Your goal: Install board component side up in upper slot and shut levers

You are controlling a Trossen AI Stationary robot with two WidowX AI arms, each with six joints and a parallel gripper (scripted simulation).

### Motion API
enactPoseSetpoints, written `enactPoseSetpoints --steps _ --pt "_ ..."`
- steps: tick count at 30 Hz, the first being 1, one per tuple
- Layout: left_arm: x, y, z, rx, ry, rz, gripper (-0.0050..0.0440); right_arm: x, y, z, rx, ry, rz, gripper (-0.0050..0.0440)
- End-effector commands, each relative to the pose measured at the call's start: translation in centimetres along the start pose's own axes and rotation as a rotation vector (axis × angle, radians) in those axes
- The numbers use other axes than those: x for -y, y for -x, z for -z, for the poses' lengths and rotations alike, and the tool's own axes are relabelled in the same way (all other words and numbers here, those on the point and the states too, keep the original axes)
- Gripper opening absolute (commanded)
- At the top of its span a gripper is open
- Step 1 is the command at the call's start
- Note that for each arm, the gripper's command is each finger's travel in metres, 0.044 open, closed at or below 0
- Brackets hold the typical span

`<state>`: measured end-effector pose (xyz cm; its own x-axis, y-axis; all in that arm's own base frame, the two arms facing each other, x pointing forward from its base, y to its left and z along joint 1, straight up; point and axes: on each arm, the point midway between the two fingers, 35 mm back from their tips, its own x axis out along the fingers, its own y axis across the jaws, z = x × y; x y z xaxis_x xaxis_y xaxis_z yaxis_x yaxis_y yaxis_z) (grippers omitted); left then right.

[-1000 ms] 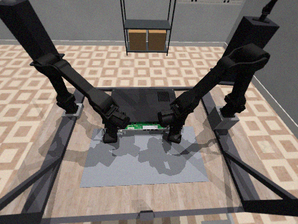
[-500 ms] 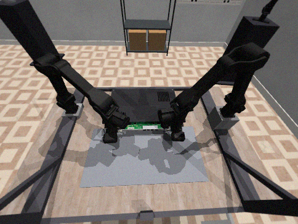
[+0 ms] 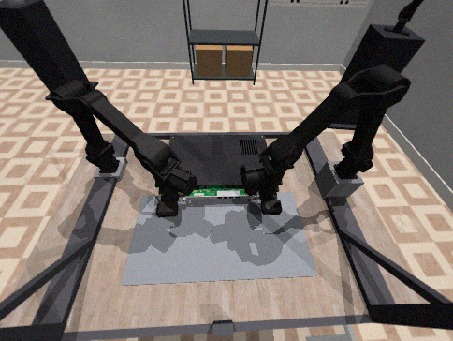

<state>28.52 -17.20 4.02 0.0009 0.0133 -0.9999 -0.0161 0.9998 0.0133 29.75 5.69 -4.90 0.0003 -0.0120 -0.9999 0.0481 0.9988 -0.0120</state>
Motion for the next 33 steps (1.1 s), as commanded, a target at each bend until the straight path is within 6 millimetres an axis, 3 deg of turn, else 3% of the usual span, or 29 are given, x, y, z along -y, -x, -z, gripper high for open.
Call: enactPoseSetpoints --steps 1,6,33 --pt "-1.9 0.9 -0.3 0.023 0.009 0.006 0.0009 1.6 0.7 -0.2 0.017 -0.010 -0.002 0.0009" --pt "-2.9 0.9 -0.3 0.022 0.009 0.005 0.0009 2.9 0.7 -0.2 0.015 -0.010 0.001 0.0009" --pt "-2.6 0.8 -0.4 0.017 0.063 0.017 0.0009 3.0 0.5 -0.1 0.007 -0.054 -0.009 0.0009"
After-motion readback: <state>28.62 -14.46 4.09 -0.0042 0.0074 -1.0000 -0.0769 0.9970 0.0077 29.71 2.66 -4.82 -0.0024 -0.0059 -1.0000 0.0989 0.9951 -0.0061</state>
